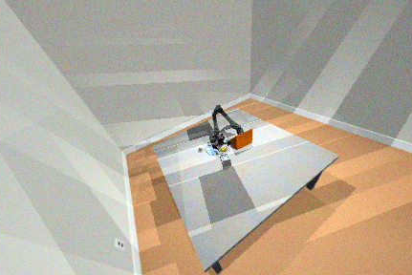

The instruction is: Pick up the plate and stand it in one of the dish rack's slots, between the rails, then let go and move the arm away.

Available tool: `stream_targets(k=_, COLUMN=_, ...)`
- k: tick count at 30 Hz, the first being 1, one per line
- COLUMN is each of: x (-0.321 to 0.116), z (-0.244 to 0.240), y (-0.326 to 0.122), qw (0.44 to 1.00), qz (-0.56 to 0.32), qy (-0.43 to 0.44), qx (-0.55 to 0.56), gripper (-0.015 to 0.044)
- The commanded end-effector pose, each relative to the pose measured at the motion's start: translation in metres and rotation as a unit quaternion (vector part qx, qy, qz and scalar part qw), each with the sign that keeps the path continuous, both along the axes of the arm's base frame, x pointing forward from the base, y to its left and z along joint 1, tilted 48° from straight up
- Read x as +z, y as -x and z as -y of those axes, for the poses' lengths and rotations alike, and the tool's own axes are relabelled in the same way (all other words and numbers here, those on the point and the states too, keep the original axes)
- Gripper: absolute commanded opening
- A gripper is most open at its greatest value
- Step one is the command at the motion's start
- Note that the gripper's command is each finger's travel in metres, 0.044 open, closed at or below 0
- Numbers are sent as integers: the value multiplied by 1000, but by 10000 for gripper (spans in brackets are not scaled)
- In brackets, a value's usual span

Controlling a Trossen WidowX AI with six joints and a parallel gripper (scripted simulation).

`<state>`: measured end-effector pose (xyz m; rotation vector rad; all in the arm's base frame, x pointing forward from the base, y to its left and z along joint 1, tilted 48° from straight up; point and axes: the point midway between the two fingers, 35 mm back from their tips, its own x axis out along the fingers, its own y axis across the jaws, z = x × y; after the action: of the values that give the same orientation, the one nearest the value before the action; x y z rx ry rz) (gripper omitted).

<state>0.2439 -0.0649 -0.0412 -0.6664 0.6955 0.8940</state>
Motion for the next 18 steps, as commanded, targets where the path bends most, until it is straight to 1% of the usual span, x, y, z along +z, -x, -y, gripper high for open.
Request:
stream_targets(k=1, x=1, z=-2, y=1, qw=1000, qz=8, qy=-2, qx=6, gripper=0)
stream_targets(k=18, x=-17, z=-15, y=-14, qw=1000, qz=6, qy=0, qx=5, gripper=0)
